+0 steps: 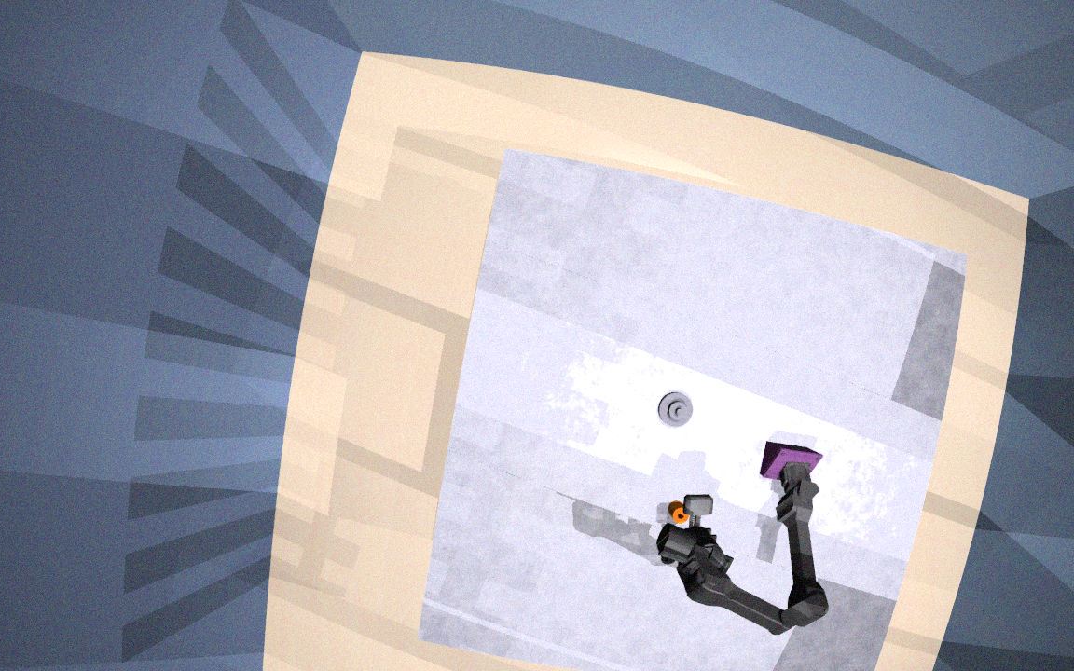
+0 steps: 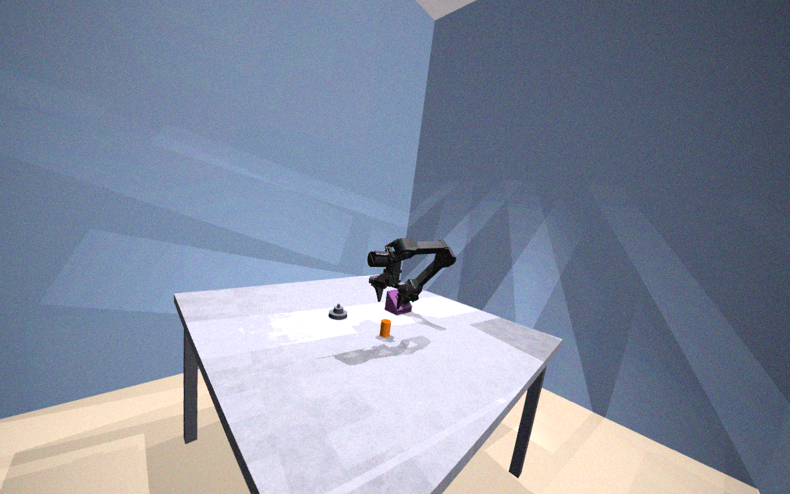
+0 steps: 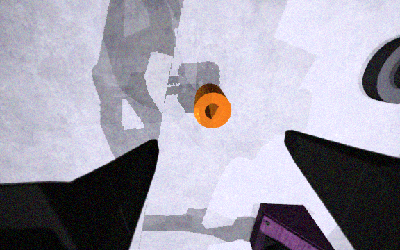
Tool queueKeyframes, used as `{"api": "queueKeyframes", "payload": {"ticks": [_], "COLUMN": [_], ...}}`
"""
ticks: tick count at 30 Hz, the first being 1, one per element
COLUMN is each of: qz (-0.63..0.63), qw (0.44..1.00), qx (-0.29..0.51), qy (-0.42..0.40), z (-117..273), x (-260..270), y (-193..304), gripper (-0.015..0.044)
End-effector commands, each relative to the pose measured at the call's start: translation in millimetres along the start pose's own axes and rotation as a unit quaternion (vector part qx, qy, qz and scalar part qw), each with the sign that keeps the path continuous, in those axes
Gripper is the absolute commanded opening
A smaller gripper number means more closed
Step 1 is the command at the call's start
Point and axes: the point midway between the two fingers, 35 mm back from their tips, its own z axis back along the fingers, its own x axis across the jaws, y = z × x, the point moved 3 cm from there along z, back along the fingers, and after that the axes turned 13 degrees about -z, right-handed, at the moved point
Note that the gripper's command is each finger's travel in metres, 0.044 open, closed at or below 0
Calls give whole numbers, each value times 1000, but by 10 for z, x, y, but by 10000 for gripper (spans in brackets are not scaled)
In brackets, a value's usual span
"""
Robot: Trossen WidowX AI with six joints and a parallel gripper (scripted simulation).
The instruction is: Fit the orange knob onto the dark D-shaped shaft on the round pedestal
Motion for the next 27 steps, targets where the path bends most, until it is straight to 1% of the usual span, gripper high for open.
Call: {"api": "queueKeyframes", "payload": {"ticks": [1,3,6,11,14,27], "qz": [-13,-13,-13,-13,-13,-13], "qw": [1000,1000,1000,1000,1000,1000], "qx": [0,0,0,0,0,-1], "qy": [-3,-2,-3,-3,-4,-3], "z": [-6,-82,-329,-360,-485,-634], "x": [11,12,15,16,13,10], "y": [-5,-9,-6,-5,-1,-14], "gripper": [440,440,440,440,440,440]}}
